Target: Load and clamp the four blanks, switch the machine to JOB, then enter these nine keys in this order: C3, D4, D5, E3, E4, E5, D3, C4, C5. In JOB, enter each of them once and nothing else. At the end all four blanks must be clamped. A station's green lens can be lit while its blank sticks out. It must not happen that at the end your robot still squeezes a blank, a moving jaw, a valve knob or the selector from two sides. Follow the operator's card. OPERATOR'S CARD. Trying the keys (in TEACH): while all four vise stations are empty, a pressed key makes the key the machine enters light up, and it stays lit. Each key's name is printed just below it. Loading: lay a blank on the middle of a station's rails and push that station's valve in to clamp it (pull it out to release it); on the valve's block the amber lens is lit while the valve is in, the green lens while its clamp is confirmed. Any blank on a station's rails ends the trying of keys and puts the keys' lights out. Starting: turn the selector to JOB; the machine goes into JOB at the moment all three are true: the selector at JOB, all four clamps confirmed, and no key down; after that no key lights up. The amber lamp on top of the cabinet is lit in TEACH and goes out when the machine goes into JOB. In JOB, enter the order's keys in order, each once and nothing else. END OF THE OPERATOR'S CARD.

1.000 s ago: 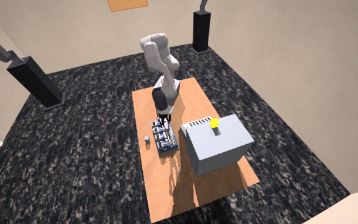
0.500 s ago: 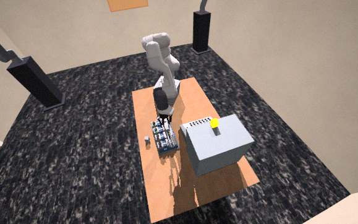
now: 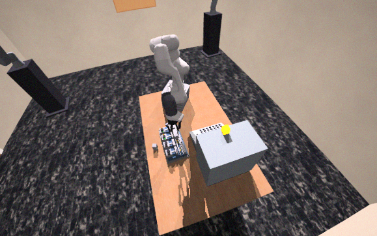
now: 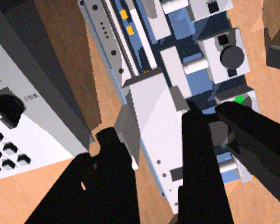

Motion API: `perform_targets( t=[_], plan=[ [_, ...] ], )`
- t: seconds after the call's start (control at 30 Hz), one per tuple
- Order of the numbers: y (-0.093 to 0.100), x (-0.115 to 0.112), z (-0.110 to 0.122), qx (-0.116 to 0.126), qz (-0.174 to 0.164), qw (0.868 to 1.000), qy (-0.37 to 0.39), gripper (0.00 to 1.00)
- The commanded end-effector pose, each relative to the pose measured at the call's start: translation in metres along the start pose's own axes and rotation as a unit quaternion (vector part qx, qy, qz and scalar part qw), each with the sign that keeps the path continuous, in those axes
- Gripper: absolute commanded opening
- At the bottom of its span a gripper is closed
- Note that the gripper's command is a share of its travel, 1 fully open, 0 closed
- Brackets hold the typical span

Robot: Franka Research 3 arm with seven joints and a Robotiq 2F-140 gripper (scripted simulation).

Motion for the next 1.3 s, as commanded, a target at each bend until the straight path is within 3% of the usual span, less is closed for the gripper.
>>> perform_targets(
  t=[0.0,1.27],
  plan=[
    [0.0018,0.0016,0.0014,-0.002,0.003,1.000,-0.006,0.00],
    [0.0046,0.0036,0.0022,-0.002,0.003,1.000,-0.013,0.00]
  ],
)
Point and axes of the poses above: the point where the finger pads meet when closed, its own y axis back along the fingers, its own z axis across the jaws, x = y × z, the point moved 1 cm from there along y, back along the fingers, and after that the axes turned 2 degrees about y, right-handed, at the moved point
